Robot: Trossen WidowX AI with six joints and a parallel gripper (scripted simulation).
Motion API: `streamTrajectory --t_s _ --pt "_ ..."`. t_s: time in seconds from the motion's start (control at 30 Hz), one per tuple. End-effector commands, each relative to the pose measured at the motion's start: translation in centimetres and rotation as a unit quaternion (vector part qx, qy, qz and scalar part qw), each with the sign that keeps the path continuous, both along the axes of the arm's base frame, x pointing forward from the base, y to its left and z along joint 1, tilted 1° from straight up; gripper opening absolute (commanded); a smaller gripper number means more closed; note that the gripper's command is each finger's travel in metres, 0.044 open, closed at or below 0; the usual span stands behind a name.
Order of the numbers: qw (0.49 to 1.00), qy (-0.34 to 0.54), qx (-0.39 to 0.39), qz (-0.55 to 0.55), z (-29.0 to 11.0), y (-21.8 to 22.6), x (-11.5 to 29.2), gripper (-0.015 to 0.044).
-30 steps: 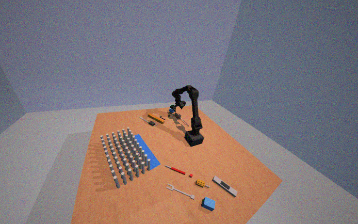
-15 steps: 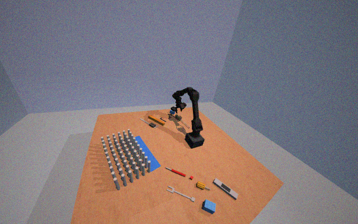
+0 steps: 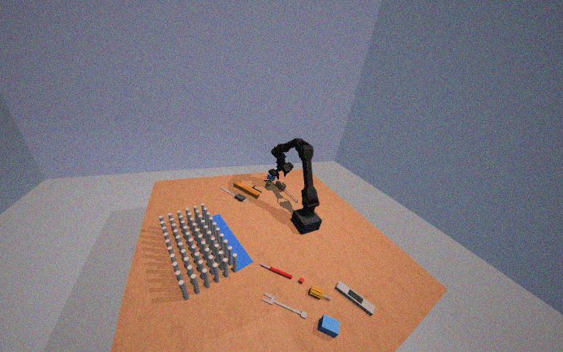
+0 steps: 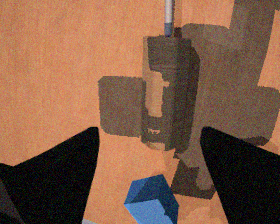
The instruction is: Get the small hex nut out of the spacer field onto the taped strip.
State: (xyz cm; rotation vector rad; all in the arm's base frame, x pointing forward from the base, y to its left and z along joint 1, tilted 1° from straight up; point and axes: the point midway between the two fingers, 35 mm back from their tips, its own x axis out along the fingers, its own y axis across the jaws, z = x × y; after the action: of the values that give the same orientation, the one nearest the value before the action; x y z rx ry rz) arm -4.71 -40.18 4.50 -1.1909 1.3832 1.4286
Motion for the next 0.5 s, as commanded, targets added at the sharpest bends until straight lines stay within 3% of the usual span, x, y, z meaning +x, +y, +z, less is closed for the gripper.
streamTrajectory --t_s 0.0,0.47 --pt "1.0 0.001 0.01 -0.001 -1.3 0.3 0.0 0.028" --pt "1.0 0.001 0.01 -0.002 -3.6 0.2 0.0 0.028"
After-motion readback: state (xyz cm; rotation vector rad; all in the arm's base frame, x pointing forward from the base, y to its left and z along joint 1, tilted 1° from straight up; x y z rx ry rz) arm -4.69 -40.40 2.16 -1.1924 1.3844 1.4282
